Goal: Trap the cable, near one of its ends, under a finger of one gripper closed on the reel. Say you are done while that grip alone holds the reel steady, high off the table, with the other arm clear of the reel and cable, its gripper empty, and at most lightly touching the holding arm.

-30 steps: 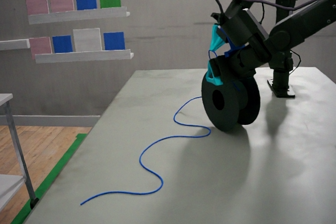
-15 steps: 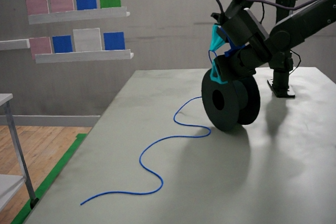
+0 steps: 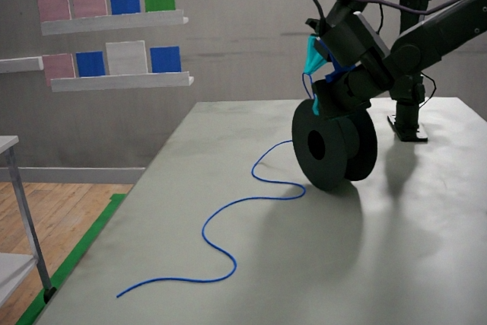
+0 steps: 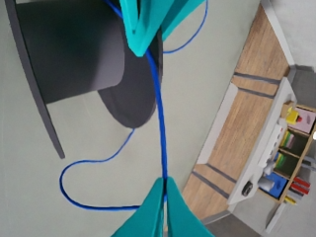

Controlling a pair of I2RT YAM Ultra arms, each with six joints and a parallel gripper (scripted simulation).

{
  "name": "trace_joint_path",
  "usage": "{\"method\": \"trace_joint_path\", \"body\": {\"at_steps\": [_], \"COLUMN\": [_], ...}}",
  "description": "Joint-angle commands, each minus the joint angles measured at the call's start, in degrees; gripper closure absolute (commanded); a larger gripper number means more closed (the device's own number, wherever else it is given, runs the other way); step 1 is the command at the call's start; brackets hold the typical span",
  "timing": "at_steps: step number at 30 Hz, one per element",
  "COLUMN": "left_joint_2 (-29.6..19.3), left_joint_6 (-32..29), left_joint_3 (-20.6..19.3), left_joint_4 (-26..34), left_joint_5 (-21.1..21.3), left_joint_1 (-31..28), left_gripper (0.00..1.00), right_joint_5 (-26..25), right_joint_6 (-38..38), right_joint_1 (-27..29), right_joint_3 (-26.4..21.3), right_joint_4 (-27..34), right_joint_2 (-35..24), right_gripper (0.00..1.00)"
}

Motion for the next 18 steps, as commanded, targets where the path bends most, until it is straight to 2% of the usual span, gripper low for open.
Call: {"method": "trace_joint_path", "body": {"at_steps": [1, 18], "left_joint_2": [-1.4, -1.3], "left_joint_6": [0.1, 0.3], "left_joint_3": [-0.9, -2.1], "left_joint_4": [-0.1, -0.2], "left_joint_5": [0.6, 0.4], "left_joint_1": [0.4, 0.4], "left_gripper": [1.0, 1.0], "right_joint_5": [0.4, 0.2], "right_joint_6": [0.9, 0.8], "right_joint_1": [0.1, -0.3], "right_joint_3": [2.2, 0.0], "right_joint_4": [1.1, 1.4], "right_joint_2": [-0.5, -0.5], "right_gripper": [1.0, 1.0]}}
